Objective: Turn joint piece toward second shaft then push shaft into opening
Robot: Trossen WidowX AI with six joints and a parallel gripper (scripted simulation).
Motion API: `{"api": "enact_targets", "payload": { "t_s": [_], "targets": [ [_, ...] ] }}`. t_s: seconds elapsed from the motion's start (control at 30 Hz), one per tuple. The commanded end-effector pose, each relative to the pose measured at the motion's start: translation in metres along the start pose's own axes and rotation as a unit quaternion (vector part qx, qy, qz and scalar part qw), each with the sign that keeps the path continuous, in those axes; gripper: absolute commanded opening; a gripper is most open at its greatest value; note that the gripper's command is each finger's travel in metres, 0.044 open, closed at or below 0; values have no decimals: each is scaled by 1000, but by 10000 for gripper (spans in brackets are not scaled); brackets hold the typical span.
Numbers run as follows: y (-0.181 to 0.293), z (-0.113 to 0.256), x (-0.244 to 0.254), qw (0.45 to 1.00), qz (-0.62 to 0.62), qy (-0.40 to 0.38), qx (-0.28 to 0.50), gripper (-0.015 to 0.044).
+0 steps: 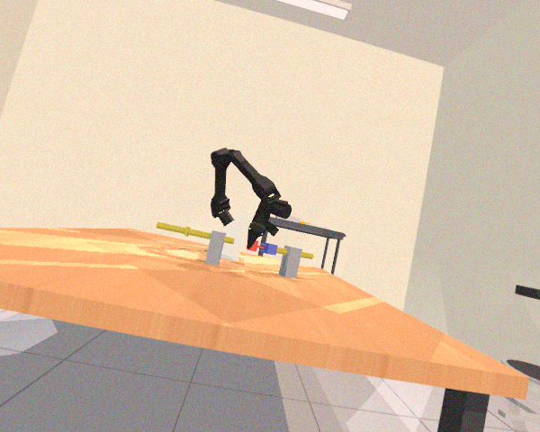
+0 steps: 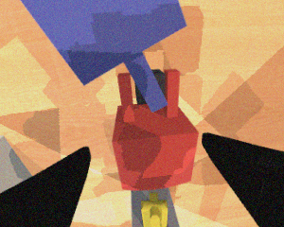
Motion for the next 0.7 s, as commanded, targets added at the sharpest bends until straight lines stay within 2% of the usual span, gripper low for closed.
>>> {"api": "enact_targets", "payload": {
  "t_s": [0.0,0.13,0.67],
  "targets": [
    [0,2,-1,1000,-1,7,9,440],
    [1,6,-2,1000,-27,6,5,440],
    [8,52,-9,956,-293,-10,-29,440]
  ]
}}
Point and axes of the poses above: the point midway between the two fingers, 35 mm back from their tips, its own z axis back along the fingers, its own x axis across the jaws, y = z × x, the point moved 1 cm from there along z, back along the fingers, and after that the axes turned 10 degrees about -z, right-handed, at the moved point
